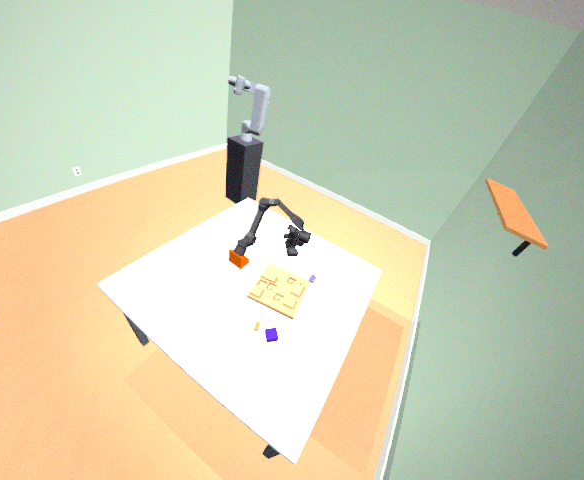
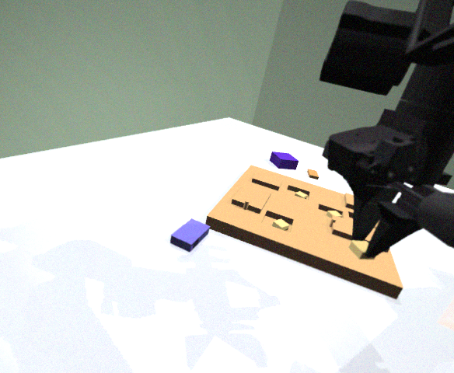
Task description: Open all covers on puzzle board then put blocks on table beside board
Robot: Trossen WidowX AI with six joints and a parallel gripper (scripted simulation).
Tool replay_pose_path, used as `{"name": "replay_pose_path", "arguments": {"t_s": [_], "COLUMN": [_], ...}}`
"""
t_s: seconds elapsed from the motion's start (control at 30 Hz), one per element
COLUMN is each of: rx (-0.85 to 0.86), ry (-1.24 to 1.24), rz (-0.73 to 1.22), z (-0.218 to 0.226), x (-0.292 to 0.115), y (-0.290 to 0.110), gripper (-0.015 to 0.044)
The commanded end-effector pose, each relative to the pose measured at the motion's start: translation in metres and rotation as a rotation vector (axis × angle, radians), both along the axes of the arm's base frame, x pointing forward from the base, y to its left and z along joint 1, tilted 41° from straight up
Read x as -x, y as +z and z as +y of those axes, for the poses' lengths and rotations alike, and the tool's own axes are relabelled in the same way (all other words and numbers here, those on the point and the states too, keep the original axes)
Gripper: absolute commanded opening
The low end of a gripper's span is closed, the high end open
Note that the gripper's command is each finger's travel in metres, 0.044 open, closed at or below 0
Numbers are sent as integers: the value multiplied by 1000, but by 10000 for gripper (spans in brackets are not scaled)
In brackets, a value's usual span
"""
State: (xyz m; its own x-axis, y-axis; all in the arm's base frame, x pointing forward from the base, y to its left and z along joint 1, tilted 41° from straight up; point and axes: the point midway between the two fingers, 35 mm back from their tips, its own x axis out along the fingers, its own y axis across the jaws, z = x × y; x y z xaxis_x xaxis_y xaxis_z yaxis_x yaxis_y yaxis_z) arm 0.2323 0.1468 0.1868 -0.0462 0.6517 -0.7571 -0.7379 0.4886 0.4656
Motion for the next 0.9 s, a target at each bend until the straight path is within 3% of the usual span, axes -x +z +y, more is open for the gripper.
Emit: {"name": "replay_pose_path", "arguments": {"t_s": [0.0, 0.87], "rx": [3, 4], "ry": [-4, -4], "rz": [5, 4], "z": [3, 31], "x": [0, 0], "y": [-6, -38], "gripper": [80, 80]}}
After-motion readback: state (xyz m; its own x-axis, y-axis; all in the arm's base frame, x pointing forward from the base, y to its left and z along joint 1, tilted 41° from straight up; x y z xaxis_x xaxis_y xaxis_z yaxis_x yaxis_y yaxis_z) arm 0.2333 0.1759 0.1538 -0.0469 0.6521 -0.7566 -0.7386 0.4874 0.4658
